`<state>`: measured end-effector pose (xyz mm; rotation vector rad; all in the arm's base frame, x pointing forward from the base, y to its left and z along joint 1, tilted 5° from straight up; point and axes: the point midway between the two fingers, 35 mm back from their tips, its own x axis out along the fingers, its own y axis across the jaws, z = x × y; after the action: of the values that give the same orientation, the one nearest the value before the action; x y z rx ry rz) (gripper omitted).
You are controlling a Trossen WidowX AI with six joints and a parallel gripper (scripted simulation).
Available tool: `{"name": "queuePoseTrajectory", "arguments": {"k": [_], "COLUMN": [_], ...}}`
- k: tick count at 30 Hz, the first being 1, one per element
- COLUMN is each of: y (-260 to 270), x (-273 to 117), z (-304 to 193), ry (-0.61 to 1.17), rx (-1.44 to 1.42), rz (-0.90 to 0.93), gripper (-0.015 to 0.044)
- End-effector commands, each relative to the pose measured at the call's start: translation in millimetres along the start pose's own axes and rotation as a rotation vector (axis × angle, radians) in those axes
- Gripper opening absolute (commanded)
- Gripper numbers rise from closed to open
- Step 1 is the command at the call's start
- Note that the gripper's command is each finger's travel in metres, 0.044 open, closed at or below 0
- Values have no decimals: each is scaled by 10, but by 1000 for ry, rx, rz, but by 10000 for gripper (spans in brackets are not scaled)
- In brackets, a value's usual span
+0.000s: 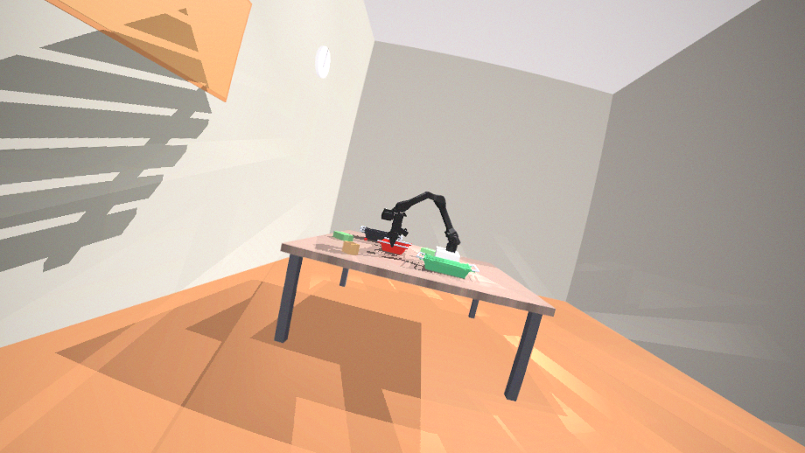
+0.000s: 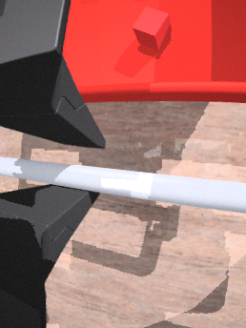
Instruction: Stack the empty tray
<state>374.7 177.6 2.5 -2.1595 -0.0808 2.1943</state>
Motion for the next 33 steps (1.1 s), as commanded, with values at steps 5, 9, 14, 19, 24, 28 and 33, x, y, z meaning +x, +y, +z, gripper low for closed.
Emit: {"name": "queuePoseTrajectory", "arguments": {"k": [5,9,14,19,24,28,33], "y": [177,279,395,556,712,710,675], "x": [-249,-281,-287,-232,-79,-140,-432], "z": [-15,-15,-16,-17,-17,-22,-29], "ry": [9,9,9,9,8,9,9], "rx": [0,0,0,0,0,0,0], "rz": [-5,-4,-3,-2,0,0,0], "gripper": [89,89,89,89,89,89,89]}}
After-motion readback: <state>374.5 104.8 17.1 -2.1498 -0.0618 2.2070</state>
